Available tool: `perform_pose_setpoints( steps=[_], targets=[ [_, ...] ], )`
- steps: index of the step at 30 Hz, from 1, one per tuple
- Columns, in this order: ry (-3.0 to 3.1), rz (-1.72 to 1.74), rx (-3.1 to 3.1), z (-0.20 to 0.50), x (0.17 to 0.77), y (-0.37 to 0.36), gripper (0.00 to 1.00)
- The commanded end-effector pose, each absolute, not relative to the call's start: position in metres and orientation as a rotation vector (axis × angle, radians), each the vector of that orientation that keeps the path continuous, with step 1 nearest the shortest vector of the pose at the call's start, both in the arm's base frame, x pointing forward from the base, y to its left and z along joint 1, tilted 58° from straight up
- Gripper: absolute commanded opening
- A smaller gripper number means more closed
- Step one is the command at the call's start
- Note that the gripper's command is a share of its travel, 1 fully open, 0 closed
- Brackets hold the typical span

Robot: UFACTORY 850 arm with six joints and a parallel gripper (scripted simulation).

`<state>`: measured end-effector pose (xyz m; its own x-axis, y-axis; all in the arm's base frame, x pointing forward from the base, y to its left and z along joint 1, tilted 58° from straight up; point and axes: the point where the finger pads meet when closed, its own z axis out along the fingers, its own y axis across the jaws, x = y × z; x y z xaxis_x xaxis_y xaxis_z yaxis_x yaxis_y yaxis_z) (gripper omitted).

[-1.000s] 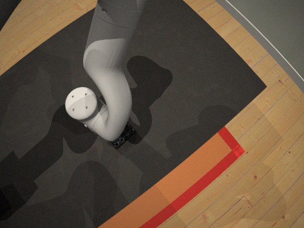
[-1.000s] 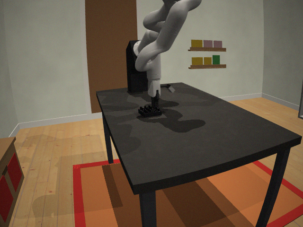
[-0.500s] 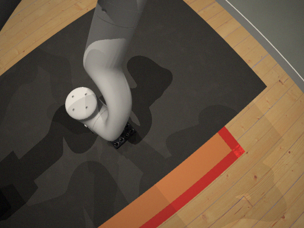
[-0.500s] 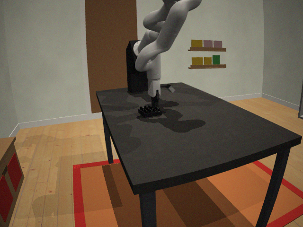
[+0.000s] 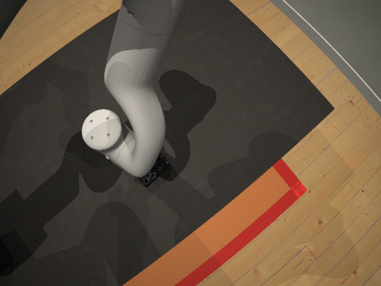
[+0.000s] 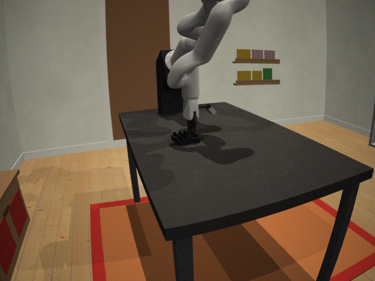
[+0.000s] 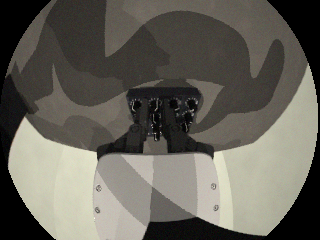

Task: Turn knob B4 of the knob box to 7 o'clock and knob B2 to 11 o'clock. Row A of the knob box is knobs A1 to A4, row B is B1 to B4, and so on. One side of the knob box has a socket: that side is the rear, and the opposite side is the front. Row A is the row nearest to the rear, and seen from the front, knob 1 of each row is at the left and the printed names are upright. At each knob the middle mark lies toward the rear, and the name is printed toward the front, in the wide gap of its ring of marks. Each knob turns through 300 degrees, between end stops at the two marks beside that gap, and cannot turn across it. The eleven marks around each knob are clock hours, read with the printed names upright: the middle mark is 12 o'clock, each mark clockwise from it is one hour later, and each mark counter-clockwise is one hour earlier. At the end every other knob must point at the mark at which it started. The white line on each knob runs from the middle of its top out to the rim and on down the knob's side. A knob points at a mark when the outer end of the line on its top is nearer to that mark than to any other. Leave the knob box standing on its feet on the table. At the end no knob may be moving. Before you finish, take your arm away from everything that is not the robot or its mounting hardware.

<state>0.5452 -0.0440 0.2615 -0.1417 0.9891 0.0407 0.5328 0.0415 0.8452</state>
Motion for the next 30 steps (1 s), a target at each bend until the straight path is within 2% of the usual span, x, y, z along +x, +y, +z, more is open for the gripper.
perform_pose_setpoints(
  steps=[1, 2, 30],
  targets=[
    [1.736, 0.998, 1.539, 0.2617, 0.5451, -0.0441, 0.19],
    [1.736, 0.998, 1.539, 0.2617, 0.5451, -0.0441, 0.08],
    [1.736, 0.998, 1.539, 0.2617, 0.5451, -0.0441, 0.08]
  ],
)
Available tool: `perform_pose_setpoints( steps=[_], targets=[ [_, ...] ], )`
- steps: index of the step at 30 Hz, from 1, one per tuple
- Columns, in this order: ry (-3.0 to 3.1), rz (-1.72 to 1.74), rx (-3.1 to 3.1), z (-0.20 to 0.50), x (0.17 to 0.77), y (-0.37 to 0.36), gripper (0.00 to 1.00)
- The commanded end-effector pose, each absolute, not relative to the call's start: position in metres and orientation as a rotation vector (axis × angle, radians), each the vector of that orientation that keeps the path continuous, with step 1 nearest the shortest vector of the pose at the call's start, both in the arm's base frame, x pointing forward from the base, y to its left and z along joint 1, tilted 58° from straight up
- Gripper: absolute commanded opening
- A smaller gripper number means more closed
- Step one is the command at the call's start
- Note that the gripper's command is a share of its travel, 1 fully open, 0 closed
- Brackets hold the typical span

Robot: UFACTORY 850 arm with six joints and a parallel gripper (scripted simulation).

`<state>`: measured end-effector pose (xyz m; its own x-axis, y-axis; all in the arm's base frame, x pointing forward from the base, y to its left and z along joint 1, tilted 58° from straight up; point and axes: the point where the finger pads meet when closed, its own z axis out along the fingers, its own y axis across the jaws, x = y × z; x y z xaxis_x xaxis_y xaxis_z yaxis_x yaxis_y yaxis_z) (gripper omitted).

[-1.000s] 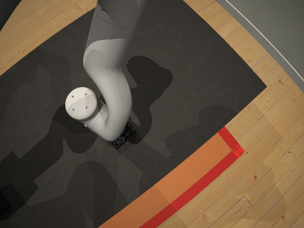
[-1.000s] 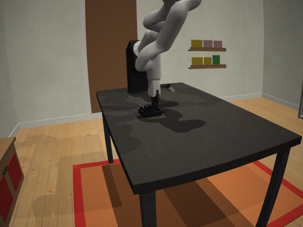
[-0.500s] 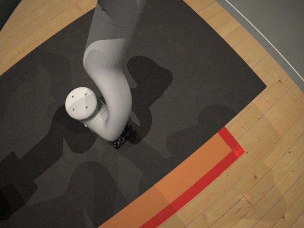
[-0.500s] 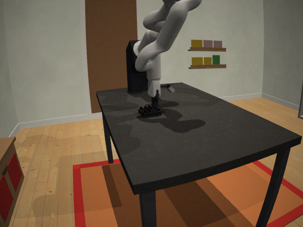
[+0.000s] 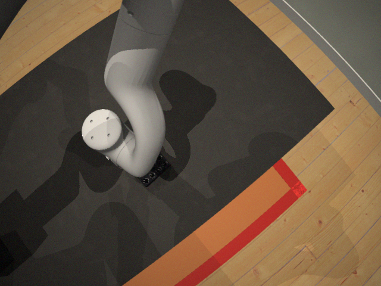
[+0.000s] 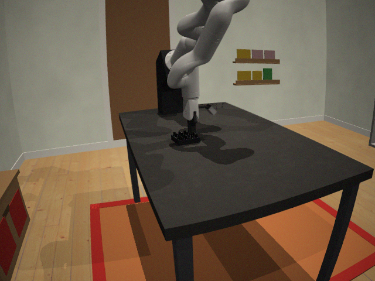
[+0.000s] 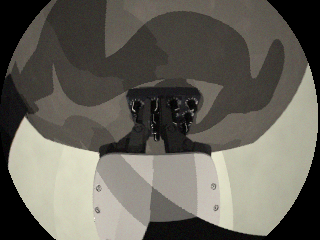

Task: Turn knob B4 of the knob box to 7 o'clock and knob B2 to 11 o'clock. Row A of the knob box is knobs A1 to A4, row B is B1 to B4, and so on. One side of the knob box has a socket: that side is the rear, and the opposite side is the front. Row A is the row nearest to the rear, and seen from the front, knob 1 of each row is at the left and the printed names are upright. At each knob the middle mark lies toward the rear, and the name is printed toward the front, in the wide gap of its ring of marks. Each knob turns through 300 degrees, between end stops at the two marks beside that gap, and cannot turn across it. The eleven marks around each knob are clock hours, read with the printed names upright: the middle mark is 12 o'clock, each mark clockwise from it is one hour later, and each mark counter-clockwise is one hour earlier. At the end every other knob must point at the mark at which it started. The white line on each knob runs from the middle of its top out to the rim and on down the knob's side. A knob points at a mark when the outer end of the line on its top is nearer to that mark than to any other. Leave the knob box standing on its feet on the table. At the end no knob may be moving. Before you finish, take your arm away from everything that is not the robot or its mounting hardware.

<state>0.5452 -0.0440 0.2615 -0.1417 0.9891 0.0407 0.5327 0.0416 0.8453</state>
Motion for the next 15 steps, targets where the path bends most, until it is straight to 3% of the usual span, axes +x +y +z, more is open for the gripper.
perform_pose_setpoints(
  steps=[1, 15],
  targets=[
    [1.736, 0.998, 1.539, 0.2617, 0.5451, -0.0441, 0.08],
    [1.743, 0.992, 1.527, 0.2617, 0.5451, -0.0441, 0.08]
  ],
)
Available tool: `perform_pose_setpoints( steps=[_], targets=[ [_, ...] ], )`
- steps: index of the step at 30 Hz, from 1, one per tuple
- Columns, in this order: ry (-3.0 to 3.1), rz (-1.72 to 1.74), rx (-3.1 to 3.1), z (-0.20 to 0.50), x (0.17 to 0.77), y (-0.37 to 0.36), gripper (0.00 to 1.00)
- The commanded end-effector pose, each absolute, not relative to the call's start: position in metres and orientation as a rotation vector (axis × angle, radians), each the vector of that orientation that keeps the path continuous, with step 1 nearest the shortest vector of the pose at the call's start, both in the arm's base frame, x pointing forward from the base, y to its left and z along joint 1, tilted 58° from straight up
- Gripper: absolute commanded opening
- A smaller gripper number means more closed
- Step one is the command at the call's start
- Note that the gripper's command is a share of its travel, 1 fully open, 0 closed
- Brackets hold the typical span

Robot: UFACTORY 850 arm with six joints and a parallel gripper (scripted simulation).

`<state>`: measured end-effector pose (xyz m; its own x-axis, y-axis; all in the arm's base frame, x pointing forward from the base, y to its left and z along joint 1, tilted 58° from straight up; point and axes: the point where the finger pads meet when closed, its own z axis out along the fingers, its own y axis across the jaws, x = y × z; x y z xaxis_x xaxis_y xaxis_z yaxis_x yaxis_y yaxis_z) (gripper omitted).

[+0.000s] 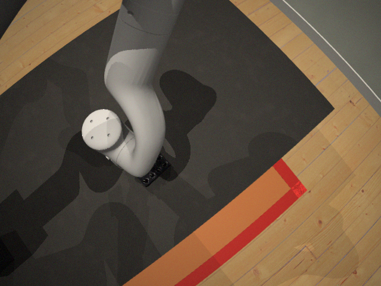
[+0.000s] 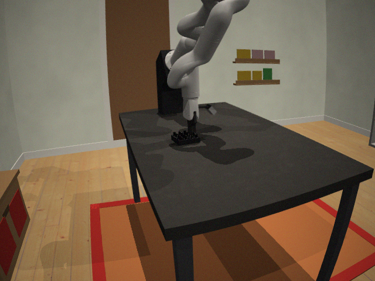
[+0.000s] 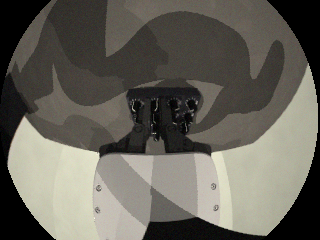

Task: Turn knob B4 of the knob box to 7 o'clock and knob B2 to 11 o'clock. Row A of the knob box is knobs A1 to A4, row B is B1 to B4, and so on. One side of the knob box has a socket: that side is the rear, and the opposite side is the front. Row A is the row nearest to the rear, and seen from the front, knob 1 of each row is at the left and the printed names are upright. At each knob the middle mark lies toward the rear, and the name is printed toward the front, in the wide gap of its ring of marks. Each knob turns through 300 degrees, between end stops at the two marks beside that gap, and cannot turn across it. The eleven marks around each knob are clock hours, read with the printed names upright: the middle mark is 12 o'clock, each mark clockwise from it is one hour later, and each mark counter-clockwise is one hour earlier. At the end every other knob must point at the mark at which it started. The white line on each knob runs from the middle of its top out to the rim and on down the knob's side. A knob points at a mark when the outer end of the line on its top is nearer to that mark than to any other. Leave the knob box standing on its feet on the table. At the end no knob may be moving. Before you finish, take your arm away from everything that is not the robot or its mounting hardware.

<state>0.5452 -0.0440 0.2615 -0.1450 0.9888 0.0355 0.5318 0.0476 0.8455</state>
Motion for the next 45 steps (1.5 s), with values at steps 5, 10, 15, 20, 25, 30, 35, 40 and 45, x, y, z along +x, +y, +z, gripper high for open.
perform_pose_setpoints(
  steps=[5, 10, 15, 20, 25, 30, 35, 40, 45],
  targets=[
    [1.757, 0.980, 1.503, 0.2617, 0.5451, -0.0441, 0.08],
    [1.780, 0.961, 1.463, 0.2617, 0.5451, -0.0441, 0.08],
    [1.798, 0.944, 1.430, 0.2617, 0.5451, -0.0441, 0.08],
    [1.835, 0.910, 1.360, 0.2617, 0.5451, -0.0441, 0.08],
    [1.878, 0.865, 1.271, 0.2617, 0.5451, -0.0441, 0.08],
    [1.915, 0.823, 1.188, 0.2617, 0.5451, -0.0441, 0.08],
    [1.953, 0.776, 1.094, 0.2617, 0.5451, -0.0441, 0.08],
    [2.000, 0.710, 0.966, 0.2617, 0.5451, -0.0441, 0.08],
    [2.042, 0.639, 0.827, 0.2617, 0.5451, -0.0441, 0.08]
  ],
)
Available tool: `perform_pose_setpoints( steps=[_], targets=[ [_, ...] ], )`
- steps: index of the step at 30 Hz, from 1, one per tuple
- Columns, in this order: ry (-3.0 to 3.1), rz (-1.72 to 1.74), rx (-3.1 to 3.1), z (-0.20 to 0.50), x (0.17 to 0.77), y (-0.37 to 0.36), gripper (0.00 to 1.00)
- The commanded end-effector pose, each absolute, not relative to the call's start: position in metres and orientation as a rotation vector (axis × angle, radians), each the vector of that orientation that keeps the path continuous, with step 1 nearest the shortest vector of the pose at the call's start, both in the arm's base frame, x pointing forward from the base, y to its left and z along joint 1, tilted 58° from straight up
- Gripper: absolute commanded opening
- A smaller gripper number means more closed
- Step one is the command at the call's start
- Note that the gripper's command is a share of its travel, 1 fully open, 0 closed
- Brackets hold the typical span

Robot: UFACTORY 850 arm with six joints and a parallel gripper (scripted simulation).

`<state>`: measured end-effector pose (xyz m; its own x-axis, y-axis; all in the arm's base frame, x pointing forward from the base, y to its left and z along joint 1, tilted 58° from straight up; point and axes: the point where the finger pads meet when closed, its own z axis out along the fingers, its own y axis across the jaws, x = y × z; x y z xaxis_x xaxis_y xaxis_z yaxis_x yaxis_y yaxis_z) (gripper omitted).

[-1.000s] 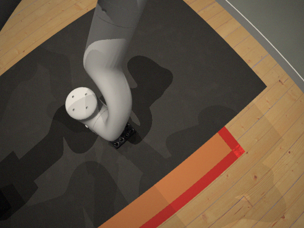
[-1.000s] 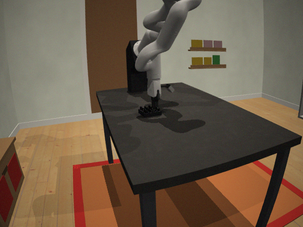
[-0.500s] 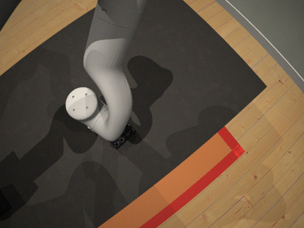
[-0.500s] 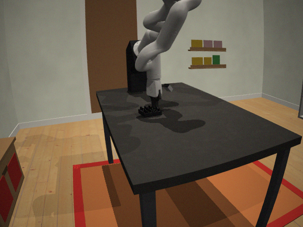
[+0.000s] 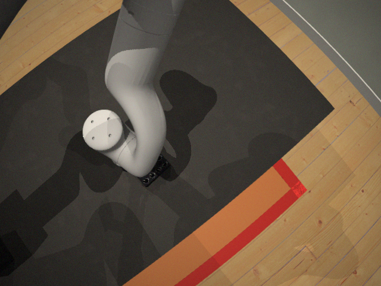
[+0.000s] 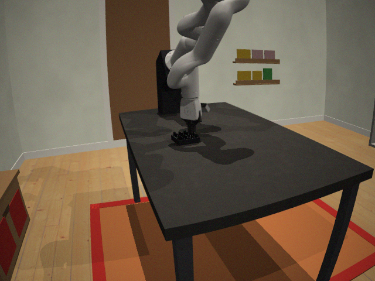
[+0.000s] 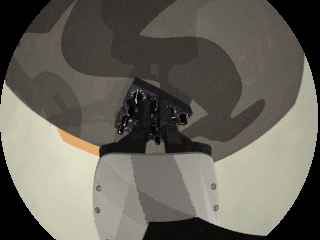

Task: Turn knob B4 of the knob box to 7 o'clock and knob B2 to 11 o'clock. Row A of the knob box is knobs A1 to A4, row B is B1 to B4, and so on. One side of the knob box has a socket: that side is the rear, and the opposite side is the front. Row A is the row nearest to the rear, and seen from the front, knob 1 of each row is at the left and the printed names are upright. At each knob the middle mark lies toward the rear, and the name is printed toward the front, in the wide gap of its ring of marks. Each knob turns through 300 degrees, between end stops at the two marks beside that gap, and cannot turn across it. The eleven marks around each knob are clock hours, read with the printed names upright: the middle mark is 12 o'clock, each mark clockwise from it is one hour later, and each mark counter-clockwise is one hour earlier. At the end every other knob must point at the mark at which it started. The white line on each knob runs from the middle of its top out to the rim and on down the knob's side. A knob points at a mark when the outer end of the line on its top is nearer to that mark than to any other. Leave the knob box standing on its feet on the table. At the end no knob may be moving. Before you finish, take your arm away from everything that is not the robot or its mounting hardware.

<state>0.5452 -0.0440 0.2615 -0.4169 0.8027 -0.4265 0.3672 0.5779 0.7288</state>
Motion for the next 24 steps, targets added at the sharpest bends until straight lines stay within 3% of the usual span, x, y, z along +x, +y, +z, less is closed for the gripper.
perform_pose_setpoints(
  steps=[1, 24],
  targets=[
    [2.049, 0.624, 0.799, 0.2617, 0.5451, -0.0441, 0.08],
    [2.135, 0.341, 0.264, 0.2617, 0.5451, -0.0441, 0.08]
  ],
)
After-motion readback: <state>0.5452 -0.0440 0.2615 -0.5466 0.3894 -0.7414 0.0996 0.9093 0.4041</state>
